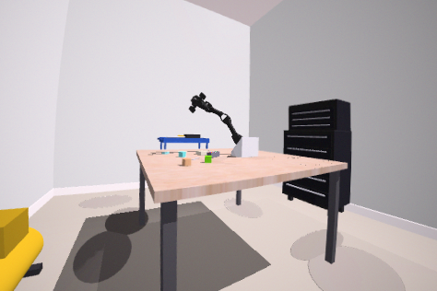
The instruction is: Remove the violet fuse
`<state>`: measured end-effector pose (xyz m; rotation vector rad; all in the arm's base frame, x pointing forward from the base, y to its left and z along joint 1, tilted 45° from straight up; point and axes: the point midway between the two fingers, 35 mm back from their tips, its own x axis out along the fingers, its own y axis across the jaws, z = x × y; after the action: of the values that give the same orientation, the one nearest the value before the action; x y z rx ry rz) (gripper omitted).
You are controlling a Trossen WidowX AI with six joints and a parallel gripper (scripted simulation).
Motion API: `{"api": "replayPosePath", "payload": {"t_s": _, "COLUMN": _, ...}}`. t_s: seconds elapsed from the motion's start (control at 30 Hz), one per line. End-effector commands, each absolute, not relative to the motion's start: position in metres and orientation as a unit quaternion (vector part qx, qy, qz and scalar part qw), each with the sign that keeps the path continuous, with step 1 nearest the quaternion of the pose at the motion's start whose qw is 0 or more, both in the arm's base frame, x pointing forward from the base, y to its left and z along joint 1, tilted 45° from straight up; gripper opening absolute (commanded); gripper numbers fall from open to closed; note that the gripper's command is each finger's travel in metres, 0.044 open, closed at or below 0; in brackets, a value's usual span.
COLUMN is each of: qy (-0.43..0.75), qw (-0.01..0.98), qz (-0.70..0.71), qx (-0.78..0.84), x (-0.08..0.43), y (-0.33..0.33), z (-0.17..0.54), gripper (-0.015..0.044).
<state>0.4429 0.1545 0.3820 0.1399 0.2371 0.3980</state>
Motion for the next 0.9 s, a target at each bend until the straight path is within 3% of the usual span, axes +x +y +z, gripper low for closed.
{"api": "replayPosePath", "payload": {"t_s": 0.0, "qy": 0.209, "qw": 0.963, "qz": 0.157, "qx": -0.066, "x": 0.457, "y": 0.144, "z": 0.308, "gripper": 0.0074}}
{"api": "replayPosePath", "payload": {"t_s": 0.17, "qy": 0.321, "qw": 0.906, "qz": 0.142, "qx": -0.238, "x": 0.456, "y": 0.126, "z": 0.227, "gripper": 0.0074}}
{"api": "replayPosePath", "payload": {"t_s": 0.4, "qy": 0.466, "qw": 0.728, "qz": 0.181, "qx": -0.469, "x": 0.428, "y": 0.091, "z": 0.131, "gripper": 0.0074}}
{"api": "replayPosePath", "payload": {"t_s": 0.57, "qy": 0.543, "qw": 0.53, "qz": 0.252, "qx": -0.601, "x": 0.394, "y": 0.061, "z": 0.081, "gripper": 0.0074}}
{"api": "replayPosePath", "payload": {"t_s": 0.77, "qy": 0.582, "qw": 0.21, "qz": 0.379, "qx": -0.688, "x": 0.348, "y": 0.023, "z": 0.044, "gripper": 0.0074}}
{"api": "replayPosePath", "payload": {"t_s": 0.87, "qy": 0.579, "qw": 0.129, "qz": 0.412, "qx": -0.692, "x": 0.337, "y": 0.01, "z": 0.043, "gripper": 0.0074}}
